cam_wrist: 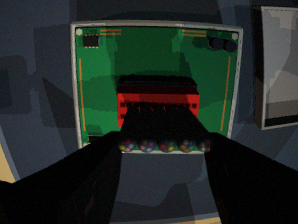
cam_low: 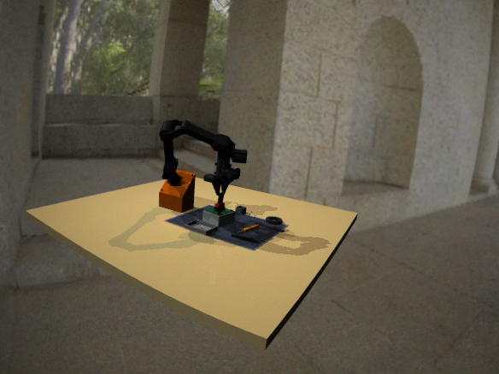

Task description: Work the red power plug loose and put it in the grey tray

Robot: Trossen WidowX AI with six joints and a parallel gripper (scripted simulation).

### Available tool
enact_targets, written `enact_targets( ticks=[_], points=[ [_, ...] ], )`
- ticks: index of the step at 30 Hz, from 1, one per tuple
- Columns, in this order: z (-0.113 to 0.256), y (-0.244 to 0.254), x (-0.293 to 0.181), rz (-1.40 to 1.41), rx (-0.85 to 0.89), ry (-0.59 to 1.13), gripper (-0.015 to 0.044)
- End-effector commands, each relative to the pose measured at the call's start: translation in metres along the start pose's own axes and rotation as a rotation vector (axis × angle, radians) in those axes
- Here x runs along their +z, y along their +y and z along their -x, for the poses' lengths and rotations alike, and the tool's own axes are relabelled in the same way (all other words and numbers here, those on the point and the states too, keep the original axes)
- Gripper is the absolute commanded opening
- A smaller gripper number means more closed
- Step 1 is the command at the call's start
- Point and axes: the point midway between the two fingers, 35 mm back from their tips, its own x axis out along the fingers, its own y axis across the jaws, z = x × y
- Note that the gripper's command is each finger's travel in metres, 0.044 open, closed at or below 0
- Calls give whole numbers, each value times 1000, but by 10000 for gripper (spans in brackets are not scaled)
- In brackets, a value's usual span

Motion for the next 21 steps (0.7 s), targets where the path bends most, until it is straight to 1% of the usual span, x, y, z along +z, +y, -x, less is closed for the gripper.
enact_targets(
  ticks=[1,2,6,17,21],
  points=[
    [-3,0,3,-8,4,-6,236],
    [-3,0,3,-8,4,-6,249],
    [-3,0,3,-8,4,-6,249],
    [-21,0,3,-8,3,-6,249],
    [-22,0,3,-8,3,-6,249]
  ],
)
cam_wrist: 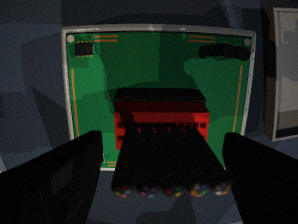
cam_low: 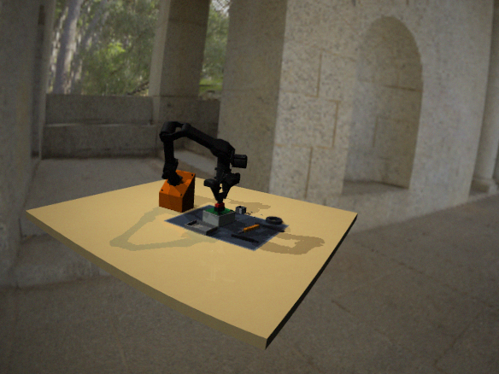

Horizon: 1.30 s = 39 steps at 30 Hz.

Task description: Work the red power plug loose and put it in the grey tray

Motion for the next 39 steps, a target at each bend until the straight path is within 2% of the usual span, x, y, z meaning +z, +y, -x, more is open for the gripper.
enact_targets(
  ticks=[1,10,24,32,39],
  points=[
    [-2,1,-1,8,-4,0,223],
    [-2,1,-1,8,-4,0,0],
    [7,1,-1,8,-7,0,0],
    [12,8,-1,7,-92,0,0],
    [13,-6,0,8,78,0,0]
  ],
)
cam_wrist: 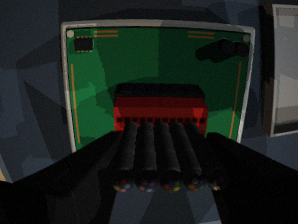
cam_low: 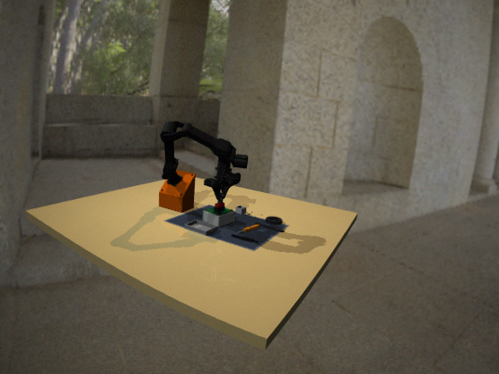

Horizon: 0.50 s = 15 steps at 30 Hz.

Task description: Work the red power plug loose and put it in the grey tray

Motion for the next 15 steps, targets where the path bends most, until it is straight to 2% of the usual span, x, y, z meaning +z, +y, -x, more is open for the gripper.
enact_targets(
  ticks=[1,7,15],
  points=[
    [11,-8,-1,7,106,-17,0],
    [13,-8,-1,7,116,-17,0],
    [14,10,-1,5,-97,-17,0]
  ],
)
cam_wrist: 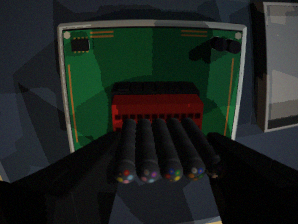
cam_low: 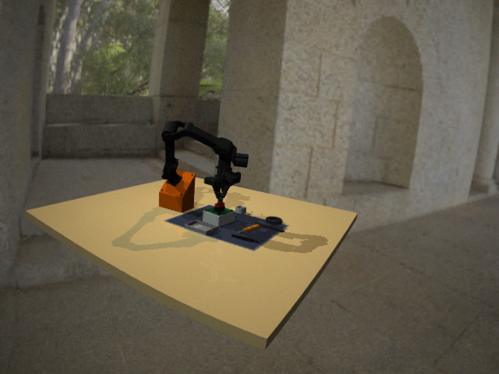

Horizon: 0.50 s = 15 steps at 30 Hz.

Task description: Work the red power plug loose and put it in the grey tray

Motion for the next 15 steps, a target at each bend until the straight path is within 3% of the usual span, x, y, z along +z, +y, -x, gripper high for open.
enact_targets(
  ticks=[1,6,15],
  points=[
    [10,11,0,19,-84,-14,0],
    [11,10,0,19,-82,-14,0],
    [14,-10,0,21,150,-12,0]
  ],
)
